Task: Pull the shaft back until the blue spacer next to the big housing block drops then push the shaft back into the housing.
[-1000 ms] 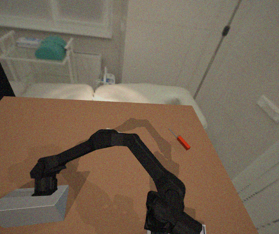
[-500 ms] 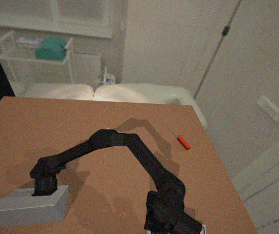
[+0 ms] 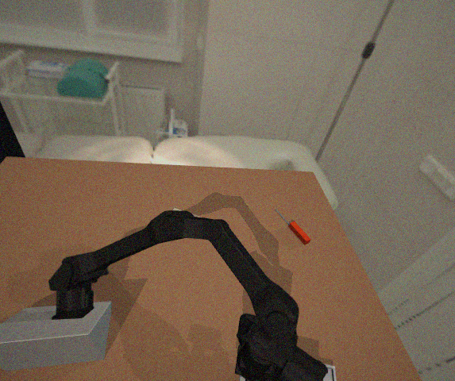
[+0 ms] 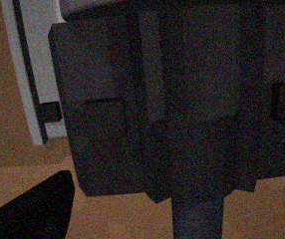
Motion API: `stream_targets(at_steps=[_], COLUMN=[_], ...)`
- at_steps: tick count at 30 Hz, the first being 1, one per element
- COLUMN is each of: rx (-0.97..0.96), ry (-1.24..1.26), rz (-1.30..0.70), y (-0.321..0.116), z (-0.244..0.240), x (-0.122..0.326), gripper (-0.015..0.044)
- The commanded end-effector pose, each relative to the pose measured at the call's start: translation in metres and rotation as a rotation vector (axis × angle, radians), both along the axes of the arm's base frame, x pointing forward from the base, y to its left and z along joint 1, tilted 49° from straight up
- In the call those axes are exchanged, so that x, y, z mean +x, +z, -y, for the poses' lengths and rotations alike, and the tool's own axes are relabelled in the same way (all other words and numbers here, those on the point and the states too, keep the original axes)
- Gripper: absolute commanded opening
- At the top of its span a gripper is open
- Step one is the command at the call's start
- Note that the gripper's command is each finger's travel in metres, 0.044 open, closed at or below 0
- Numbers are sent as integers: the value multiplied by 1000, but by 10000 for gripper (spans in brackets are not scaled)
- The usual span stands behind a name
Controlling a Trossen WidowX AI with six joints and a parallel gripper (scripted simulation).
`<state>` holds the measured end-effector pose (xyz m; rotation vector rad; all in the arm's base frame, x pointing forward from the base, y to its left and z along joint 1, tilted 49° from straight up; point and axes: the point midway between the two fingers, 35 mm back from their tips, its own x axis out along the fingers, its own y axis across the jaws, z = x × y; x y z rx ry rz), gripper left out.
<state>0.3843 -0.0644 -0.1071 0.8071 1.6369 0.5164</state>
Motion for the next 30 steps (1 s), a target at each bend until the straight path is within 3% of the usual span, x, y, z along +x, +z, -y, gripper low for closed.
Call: stream_targets(at_steps=[1,6,22,30], rx=[4,4,1,2], ry=[-6,-6,0,-1], rz=[-6,-6,-2,-3], y=[-1,-1,-1,-1], z=[-2,-2,-1,-1], x=[-1,-1,-1,-1], gripper=[440,440,20,0])
